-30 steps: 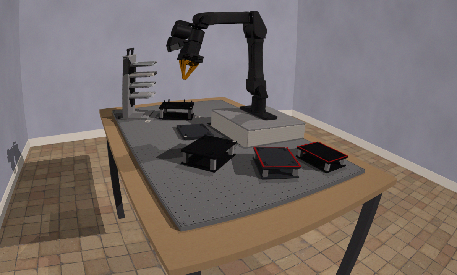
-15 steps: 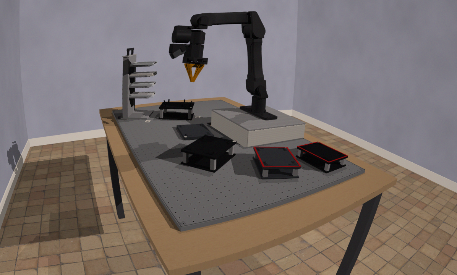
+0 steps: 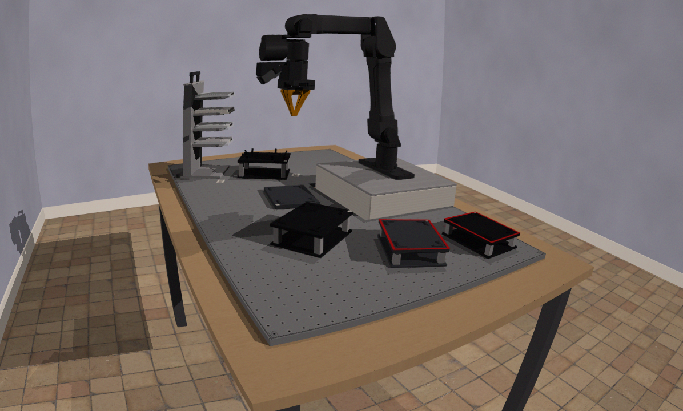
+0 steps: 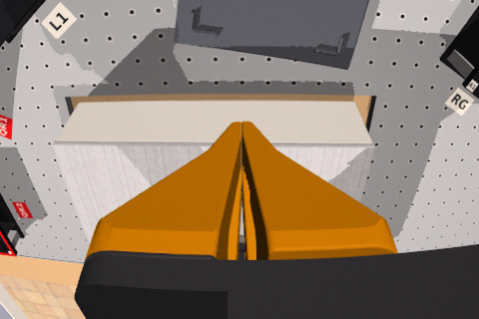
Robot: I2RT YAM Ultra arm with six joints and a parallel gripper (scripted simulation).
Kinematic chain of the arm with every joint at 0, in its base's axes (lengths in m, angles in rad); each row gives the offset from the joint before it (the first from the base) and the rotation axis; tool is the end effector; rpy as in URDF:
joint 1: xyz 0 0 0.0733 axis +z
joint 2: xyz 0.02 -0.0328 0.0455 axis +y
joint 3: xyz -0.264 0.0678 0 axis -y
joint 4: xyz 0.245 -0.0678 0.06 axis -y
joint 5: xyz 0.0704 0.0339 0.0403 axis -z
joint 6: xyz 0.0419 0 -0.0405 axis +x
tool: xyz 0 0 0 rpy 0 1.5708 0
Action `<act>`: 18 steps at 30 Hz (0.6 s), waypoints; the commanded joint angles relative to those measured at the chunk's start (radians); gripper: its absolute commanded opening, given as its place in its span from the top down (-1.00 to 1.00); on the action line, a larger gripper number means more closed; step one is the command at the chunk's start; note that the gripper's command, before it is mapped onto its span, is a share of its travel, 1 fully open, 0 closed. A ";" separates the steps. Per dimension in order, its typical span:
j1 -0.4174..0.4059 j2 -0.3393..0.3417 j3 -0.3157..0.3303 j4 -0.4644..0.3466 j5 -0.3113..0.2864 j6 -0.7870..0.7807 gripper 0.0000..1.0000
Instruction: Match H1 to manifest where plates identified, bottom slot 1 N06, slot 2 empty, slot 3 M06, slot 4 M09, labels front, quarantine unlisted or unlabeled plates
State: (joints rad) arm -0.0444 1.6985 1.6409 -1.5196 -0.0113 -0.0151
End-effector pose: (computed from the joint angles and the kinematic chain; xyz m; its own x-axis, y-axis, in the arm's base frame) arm 0.3005 -0.0118 0.3142 -0.9996 0.0293 0.0062 0.0294 0.9995 0.0114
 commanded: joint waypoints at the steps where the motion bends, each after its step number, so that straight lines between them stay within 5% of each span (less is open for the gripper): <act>1: -0.031 0.007 0.040 -0.019 0.004 -0.026 1.00; 18: -0.184 0.072 0.108 -0.024 0.002 -0.179 1.00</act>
State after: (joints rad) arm -0.2050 1.7638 1.7035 -1.5375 -0.0090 -0.1471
